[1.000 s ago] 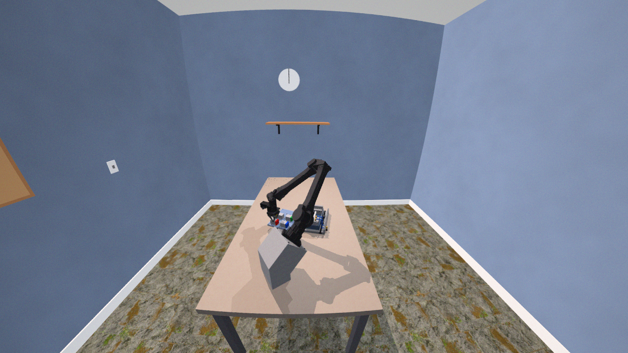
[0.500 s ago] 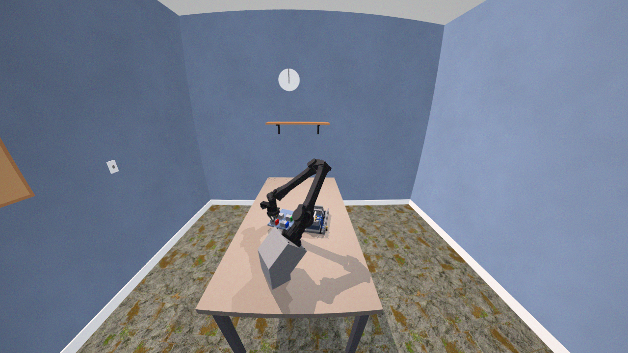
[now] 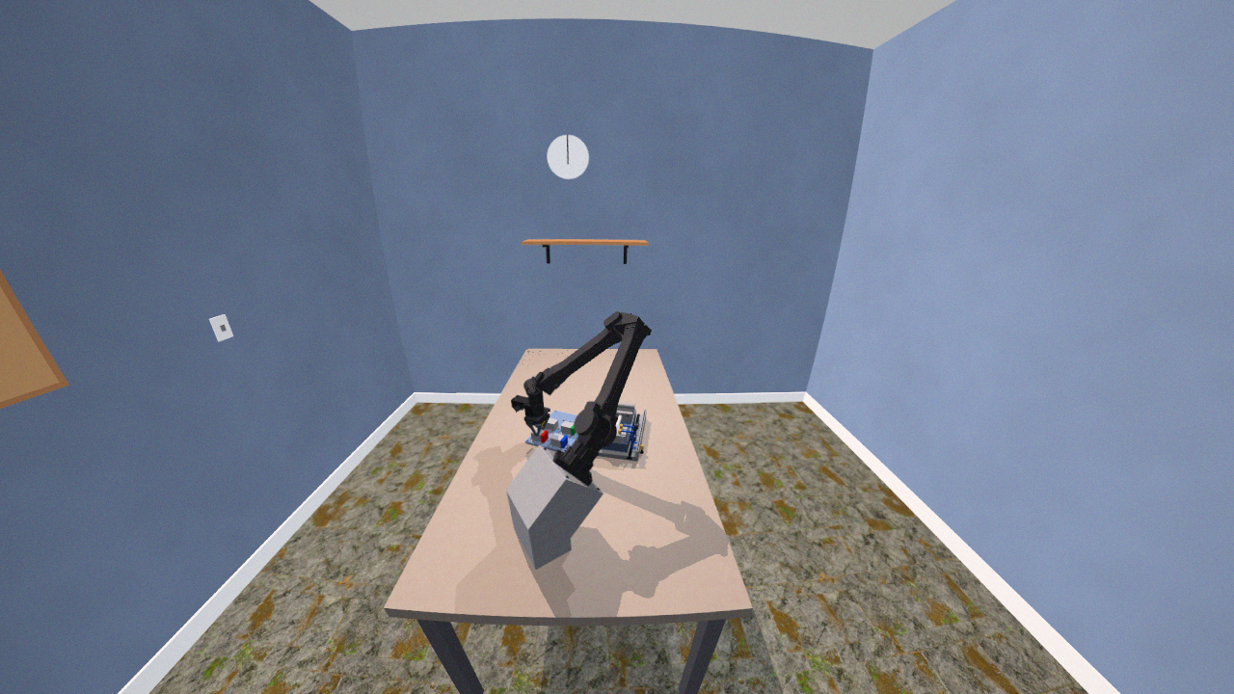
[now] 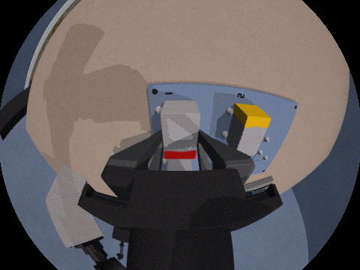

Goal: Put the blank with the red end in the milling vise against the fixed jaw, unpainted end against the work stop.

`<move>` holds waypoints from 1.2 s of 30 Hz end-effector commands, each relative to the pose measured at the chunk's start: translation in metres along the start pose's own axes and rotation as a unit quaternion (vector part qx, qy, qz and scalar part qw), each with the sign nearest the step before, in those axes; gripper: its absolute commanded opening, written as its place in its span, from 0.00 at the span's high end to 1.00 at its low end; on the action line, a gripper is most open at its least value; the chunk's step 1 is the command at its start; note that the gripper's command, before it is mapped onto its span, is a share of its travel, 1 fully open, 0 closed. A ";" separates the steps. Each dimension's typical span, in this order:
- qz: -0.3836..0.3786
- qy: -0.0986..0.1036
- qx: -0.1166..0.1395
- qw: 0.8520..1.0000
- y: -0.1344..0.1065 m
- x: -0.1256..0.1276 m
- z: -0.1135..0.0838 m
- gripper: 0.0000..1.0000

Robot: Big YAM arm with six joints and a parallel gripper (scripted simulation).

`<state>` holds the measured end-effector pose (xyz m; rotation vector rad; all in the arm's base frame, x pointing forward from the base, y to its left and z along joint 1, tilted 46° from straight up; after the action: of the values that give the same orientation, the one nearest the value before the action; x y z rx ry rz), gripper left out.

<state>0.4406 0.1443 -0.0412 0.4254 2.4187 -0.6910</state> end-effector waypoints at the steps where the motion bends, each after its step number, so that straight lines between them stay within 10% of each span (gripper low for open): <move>1: -0.001 0.002 0.001 1.000 -0.002 -0.002 0.005 1.00; 14: -0.001 0.001 0.000 1.000 -0.001 -0.002 0.002 1.00; 36: 0.010 -0.012 -0.017 1.000 0.011 -0.013 -0.080 1.00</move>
<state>0.4159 0.1611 -0.0124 0.4112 2.4399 -0.7207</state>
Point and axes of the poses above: the point where the finger pads meet when closed, its own z axis out along the fingers, its own x axis across the jaws, y = z × x, the point moved 3 cm from there along -z, back along the fingers, and after that the axes turned 3 degrees about z, right-handed, at the moved point
